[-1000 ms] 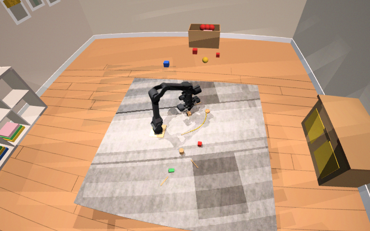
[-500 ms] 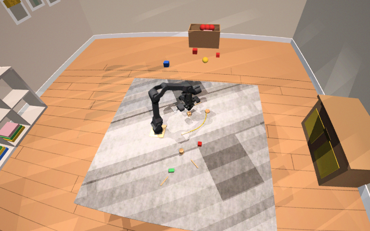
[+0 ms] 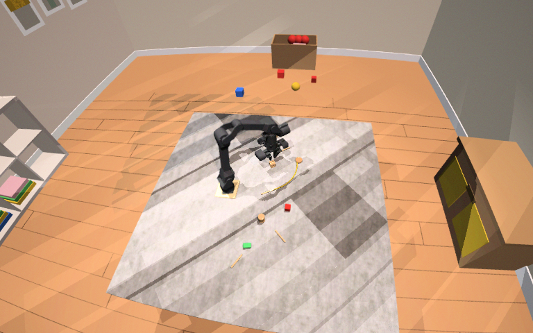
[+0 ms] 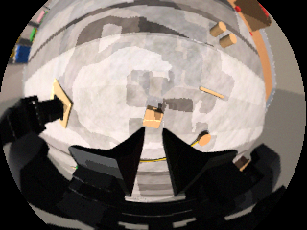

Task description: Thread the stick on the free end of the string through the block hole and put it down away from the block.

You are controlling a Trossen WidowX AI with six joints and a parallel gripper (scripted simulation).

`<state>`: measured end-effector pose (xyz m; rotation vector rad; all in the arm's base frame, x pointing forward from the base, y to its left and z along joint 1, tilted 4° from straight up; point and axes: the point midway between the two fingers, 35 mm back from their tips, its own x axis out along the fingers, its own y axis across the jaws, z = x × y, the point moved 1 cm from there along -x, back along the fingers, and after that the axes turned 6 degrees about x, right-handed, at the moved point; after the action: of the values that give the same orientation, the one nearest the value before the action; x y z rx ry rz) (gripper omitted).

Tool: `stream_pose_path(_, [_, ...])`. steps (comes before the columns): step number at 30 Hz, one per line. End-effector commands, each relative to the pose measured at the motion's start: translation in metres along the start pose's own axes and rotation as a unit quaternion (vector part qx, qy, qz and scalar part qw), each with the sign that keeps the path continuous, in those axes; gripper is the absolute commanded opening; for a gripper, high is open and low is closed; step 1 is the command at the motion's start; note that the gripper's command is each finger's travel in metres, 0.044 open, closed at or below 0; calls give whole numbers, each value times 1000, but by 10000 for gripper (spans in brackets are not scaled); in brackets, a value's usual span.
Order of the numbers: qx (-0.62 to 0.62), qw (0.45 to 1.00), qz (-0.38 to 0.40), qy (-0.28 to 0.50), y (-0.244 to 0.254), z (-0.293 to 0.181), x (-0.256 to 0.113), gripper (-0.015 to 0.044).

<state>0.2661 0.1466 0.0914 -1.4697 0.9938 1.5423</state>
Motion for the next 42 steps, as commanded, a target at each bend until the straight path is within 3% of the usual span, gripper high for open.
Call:
stream_pose_path(1, [0,1000,0,0,0,0,0,27])
stream_pose_path(2, [0,1000,0,0,0,0,0,1])
stream_pose_path(14, [0,1000,0,0,0,0,0,0])
stream_pose_path(18, [138,990,0,0,2,-10,0,105])
stream_pose_path(22, [353,935,-1,1,6,-27,-1,210])
stream_pose_path(26, [552,834,-2,1,10,-43,-1,315])
stream_pose_path(31, [760,650,-2,1,17,-63,-2,440])
stream_pose_path(35, [885,465,-3,1,24,-78,-2,440])
stream_pose_path(42, [973,232,-4,1,33,-95,-2,440])
